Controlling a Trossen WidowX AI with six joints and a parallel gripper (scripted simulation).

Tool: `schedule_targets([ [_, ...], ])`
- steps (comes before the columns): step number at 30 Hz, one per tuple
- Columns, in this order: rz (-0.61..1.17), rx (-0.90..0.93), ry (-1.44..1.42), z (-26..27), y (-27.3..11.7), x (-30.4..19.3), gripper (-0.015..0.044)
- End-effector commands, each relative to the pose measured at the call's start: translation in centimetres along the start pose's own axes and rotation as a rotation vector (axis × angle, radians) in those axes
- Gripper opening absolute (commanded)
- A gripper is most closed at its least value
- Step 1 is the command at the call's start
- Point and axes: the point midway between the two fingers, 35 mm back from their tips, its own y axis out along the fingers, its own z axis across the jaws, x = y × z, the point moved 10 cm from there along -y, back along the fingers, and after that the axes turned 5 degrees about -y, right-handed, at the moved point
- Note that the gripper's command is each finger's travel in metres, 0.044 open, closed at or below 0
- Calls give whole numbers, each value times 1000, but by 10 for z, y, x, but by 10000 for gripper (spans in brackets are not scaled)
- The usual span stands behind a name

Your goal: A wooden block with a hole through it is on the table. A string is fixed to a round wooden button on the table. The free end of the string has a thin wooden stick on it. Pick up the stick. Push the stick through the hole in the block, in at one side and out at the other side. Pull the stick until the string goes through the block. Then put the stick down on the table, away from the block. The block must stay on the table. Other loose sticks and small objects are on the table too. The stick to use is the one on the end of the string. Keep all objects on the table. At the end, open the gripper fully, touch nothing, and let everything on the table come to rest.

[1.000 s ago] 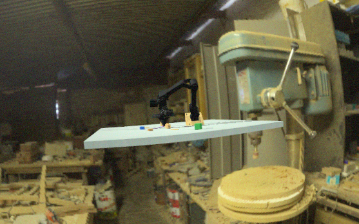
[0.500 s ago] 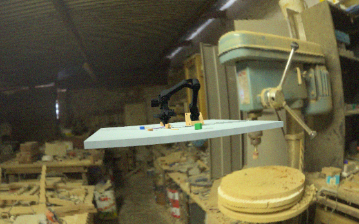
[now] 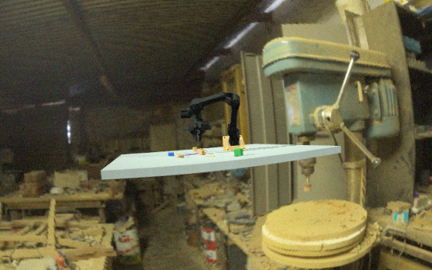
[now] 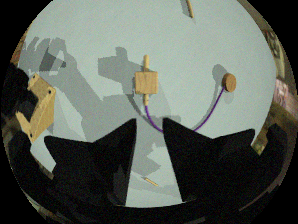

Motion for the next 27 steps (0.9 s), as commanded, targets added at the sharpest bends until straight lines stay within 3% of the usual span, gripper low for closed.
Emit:
schedule_targets([
  [1, -4, 6, -5, 0, -13, 1, 124],
  [5, 1, -3, 62, 0, -8, 2, 124],
  [21, -10, 8, 1580, -4, -9, 28, 124],
  [27, -11, 13, 1896, -4, -10, 35, 124],
])
